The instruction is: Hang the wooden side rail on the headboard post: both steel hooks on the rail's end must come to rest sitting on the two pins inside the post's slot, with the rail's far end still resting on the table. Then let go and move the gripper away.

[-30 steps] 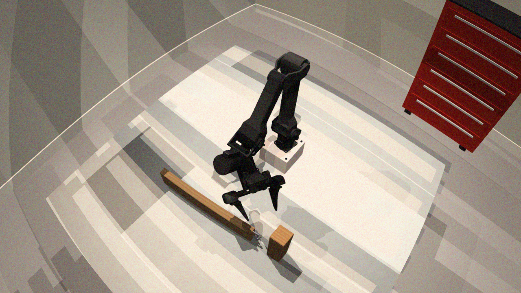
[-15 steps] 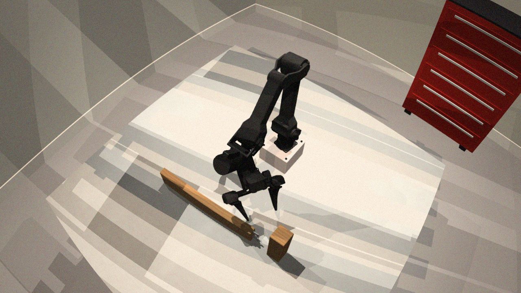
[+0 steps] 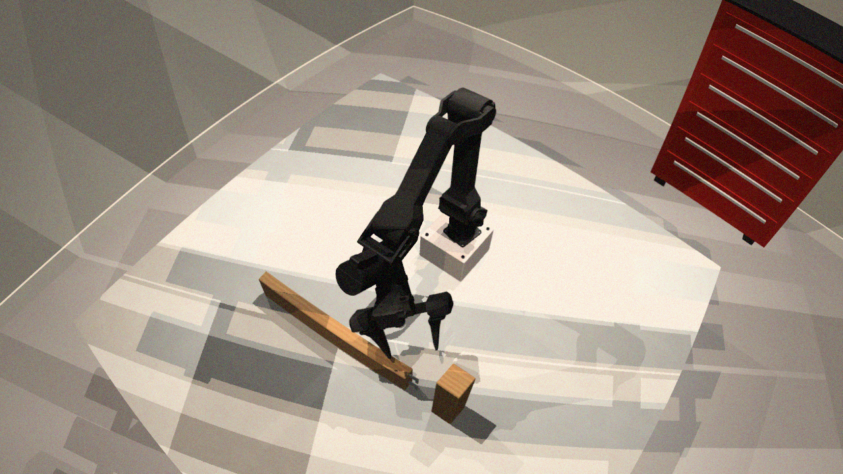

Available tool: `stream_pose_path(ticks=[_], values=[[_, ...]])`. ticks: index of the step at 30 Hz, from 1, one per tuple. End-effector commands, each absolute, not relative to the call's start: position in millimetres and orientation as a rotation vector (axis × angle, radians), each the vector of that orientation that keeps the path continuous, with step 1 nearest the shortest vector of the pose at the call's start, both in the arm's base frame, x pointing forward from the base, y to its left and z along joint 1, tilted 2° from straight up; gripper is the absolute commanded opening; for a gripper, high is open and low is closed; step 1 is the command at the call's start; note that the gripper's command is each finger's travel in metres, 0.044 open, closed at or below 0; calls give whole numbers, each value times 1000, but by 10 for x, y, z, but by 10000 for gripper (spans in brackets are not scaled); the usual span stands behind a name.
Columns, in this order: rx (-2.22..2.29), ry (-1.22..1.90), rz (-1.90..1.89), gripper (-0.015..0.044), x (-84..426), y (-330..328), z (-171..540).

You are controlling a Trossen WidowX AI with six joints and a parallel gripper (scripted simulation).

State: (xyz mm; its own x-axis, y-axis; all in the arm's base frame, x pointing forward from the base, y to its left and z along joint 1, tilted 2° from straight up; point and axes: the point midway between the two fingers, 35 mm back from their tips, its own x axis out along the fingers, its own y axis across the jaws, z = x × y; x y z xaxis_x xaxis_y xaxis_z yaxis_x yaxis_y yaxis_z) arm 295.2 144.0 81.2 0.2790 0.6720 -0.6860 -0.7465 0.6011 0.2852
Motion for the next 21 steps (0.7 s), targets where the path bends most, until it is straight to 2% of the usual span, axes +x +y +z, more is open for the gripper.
stream_pose_path(ticks=[1, 5, 9, 21], values=[[333, 1280, 423, 440, 3198, 1320, 808], [556, 1409, 48, 440, 3290, 1230, 838], [632, 1444, -174, 440, 3338, 1161, 876], [896, 1370, -764, 440, 3404, 1008, 1001]])
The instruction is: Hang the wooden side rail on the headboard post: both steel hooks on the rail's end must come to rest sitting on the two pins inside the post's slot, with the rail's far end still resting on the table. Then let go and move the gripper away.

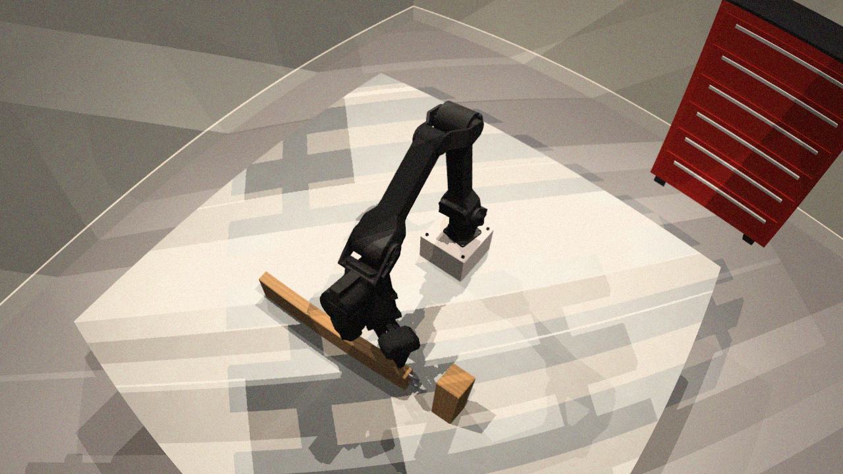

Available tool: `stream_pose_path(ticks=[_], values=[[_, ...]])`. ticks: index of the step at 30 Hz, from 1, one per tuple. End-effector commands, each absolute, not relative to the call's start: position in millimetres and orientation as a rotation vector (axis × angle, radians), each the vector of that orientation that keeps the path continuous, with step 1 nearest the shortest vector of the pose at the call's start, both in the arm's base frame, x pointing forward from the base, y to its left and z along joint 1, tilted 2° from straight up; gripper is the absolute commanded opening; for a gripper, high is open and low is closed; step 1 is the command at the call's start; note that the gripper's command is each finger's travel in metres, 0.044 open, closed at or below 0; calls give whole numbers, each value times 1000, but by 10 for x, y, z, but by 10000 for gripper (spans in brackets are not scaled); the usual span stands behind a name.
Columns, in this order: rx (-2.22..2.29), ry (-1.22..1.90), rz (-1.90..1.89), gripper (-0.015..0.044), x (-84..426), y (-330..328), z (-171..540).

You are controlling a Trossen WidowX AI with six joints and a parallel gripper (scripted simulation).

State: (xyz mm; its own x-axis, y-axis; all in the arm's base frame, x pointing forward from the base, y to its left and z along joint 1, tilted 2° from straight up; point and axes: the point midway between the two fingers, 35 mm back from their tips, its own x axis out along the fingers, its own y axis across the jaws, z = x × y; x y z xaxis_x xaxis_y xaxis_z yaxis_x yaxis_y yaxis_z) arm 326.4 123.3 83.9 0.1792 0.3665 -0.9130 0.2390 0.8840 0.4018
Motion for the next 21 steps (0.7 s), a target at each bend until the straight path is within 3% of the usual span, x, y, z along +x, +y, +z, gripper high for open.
stream_pose_path(ticks=[1, 6, 21], values=[[918, 1355, -809, 440, 3407, 997, 1012], [1031, 1269, -1005, 440, 3419, 955, 1056], [1034, 1266, -1010, 440, 3419, 954, 1057]])
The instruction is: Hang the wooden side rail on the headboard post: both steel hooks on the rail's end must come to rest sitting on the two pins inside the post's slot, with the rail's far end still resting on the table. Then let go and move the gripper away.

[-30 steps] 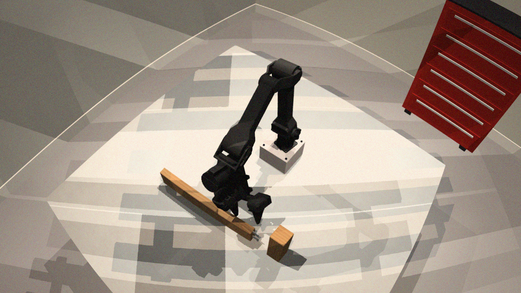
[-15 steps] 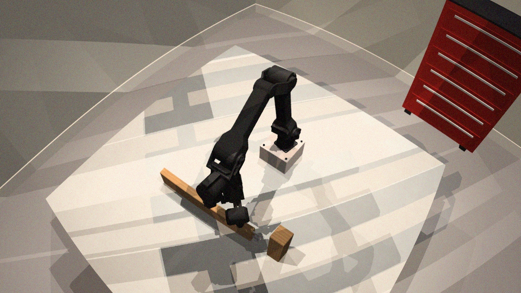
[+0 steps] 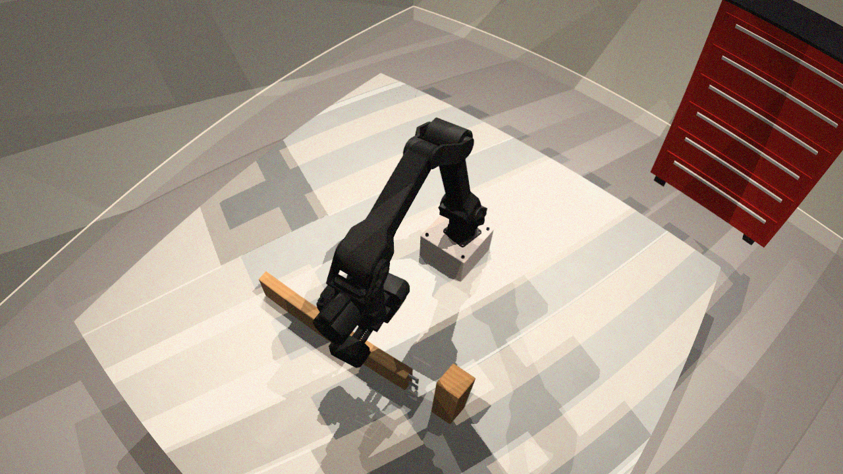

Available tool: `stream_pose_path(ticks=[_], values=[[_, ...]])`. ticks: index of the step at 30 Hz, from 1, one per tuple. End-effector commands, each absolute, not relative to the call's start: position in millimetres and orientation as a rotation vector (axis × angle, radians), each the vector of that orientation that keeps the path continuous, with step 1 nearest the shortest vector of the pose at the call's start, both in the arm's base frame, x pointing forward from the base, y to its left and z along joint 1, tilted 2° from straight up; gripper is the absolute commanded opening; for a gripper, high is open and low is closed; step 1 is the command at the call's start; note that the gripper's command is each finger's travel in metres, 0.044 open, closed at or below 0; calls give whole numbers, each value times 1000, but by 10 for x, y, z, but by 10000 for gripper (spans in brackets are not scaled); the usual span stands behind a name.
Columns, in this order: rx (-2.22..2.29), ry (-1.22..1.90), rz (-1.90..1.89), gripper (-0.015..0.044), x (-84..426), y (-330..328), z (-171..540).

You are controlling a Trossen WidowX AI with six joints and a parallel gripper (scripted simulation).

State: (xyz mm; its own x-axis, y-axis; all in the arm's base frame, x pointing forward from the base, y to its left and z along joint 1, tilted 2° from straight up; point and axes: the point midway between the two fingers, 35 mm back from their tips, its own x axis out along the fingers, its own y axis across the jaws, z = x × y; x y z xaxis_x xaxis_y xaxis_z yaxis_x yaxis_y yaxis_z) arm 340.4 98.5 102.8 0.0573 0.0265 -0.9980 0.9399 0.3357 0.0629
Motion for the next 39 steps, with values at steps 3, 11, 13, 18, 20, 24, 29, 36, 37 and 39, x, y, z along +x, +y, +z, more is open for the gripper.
stream_pose_path(ticks=[3, 11, 13, 18, 20, 24, 29, 36, 37, 39], values=[[1034, 1266, -1010, 440, 3419, 954, 1057], [1034, 1266, -1010, 440, 3434, 950, 784], [1034, 1266, -1010, 440, 3434, 948, 707], [1034, 1266, -1010, 440, 3437, 947, 659], [1034, 1266, -1010, 440, 3440, 945, 569], [1034, 1266, -1010, 440, 3441, 945, 554], [1034, 1266, -1010, 440, 3450, 945, 484], [1034, 1266, -1010, 440, 3462, 945, 370], [1034, 1266, -1010, 440, 3463, 945, 354], [1034, 1266, -1010, 440, 3465, 945, 322]])
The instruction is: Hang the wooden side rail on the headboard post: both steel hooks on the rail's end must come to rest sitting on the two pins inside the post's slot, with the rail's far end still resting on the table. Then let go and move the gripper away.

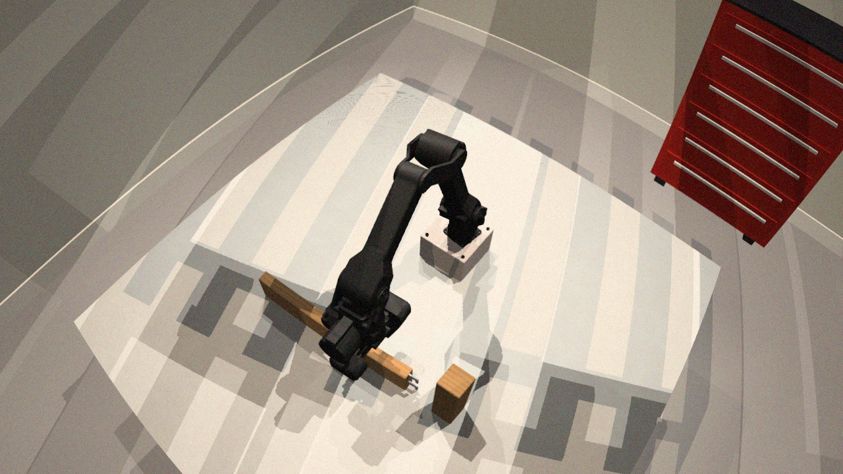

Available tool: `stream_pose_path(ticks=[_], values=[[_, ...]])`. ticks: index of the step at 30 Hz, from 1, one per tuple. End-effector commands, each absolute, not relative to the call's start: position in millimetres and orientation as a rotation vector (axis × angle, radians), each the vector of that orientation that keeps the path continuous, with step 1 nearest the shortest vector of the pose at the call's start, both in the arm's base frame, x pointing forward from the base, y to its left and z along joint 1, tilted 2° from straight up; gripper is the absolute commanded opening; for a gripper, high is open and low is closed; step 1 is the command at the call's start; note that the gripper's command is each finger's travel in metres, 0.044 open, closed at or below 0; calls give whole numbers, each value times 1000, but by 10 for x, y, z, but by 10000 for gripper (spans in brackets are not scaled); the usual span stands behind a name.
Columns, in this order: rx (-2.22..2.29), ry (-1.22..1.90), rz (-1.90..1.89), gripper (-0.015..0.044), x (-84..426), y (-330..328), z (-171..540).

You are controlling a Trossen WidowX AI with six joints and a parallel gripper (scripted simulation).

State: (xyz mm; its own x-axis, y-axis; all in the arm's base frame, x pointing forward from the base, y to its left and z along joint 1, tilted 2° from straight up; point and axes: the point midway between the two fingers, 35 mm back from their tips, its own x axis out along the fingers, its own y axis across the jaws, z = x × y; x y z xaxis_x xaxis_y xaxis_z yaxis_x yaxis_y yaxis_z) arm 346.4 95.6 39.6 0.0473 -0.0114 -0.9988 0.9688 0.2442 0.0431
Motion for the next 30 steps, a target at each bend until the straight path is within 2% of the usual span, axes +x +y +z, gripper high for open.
stream_pose_path(ticks=[1, 30], values=[[1034, 1266, -1010, 440, 3466, 945, 306], [1033, 1266, -1011, 440, 3465, 931, -116]])
